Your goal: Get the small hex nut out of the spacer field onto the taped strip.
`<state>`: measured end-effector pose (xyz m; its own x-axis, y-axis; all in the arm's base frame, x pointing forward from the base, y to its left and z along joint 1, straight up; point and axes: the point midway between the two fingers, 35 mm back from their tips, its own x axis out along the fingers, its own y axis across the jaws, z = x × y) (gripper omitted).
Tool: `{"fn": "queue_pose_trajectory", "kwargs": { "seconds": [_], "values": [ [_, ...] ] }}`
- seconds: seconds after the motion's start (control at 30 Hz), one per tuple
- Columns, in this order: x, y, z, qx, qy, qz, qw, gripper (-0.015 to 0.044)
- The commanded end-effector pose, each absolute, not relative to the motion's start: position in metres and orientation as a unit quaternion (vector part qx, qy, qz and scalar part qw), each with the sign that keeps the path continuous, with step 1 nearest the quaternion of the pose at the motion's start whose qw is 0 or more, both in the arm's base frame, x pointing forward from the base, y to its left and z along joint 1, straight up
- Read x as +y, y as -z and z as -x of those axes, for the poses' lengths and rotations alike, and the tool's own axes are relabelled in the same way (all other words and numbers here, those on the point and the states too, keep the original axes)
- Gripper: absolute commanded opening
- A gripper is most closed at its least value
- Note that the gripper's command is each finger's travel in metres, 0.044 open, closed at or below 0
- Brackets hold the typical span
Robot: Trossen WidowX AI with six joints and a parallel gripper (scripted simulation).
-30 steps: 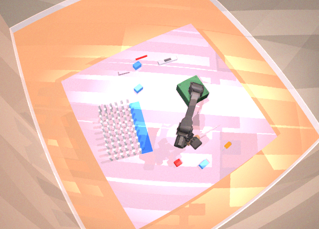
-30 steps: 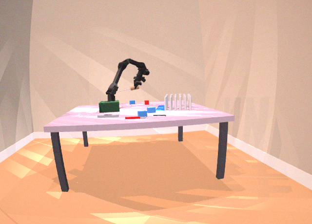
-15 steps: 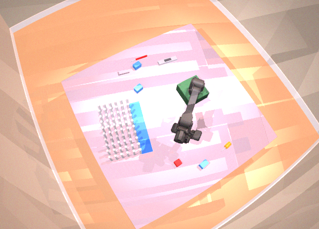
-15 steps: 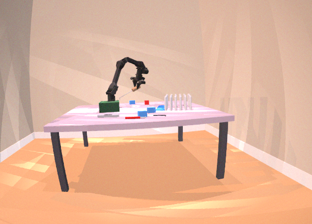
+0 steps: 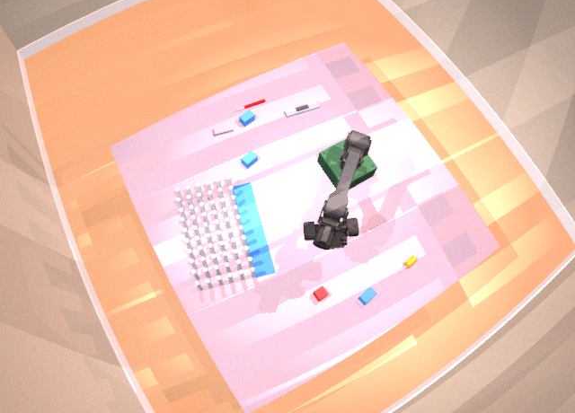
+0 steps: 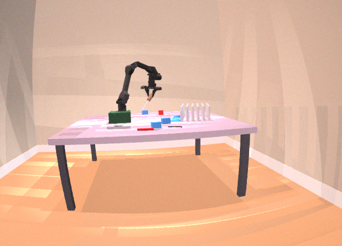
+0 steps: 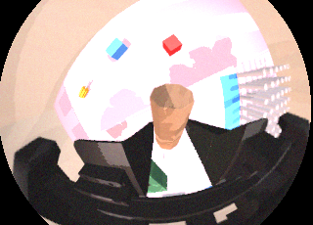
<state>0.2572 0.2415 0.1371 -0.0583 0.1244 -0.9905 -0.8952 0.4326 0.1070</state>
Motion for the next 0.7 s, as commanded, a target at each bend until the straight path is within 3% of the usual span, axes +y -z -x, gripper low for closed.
{"fn": "queue_pose_trajectory", "kwargs": {
  "seconds": [0.0, 0.67],
  "values": [
    [0.231, -0.139, -0.259, 0.557, -0.443, 0.381, 0.59, 0.0],
    [0.177, -0.14, -0.263, 0.393, -0.511, 0.63, 0.433, 0.0]
  ]
}}
